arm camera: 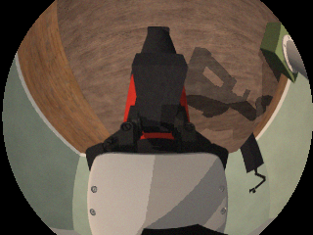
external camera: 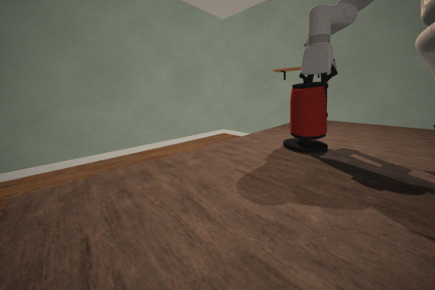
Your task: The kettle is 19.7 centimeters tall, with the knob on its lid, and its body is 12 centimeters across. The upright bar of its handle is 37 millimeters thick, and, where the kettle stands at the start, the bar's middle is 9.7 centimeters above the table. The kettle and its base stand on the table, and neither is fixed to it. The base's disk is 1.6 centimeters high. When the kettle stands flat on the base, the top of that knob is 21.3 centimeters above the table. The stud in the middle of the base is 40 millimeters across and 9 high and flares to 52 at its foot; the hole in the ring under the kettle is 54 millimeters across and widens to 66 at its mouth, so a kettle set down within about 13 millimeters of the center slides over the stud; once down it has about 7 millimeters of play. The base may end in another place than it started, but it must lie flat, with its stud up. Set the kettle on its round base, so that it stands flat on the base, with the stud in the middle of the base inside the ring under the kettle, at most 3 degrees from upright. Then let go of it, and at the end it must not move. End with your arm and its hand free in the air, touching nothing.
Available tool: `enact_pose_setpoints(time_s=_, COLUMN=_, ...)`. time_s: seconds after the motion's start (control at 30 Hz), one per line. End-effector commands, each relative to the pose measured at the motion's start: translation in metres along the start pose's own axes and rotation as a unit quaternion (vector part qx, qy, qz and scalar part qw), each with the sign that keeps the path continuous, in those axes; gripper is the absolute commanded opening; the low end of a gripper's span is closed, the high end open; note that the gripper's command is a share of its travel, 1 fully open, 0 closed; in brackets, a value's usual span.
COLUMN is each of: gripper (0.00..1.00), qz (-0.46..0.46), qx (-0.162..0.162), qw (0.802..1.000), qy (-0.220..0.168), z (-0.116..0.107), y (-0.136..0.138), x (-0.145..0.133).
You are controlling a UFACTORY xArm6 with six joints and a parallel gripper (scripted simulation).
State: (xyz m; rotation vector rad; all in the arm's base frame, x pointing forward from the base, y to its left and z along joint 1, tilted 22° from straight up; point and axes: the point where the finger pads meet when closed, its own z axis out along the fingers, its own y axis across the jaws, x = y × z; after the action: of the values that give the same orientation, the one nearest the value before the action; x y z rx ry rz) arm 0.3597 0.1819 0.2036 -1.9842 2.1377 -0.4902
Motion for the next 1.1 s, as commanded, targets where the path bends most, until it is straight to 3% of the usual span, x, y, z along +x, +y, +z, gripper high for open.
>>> enact_pose_setpoints(time_s=0.0, gripper=0.00, qz=0.000, qx=0.002, qw=1.000, qy=-0.001, z=-0.0014, y=-0.0013, x=-0.0007)
enact_pose_setpoints(time_s=1.07, gripper=0.00, qz=0.000, qx=0.002, qw=1.000, qy=-0.001, z=-0.0016, y=-0.0012, x=-0.0054)
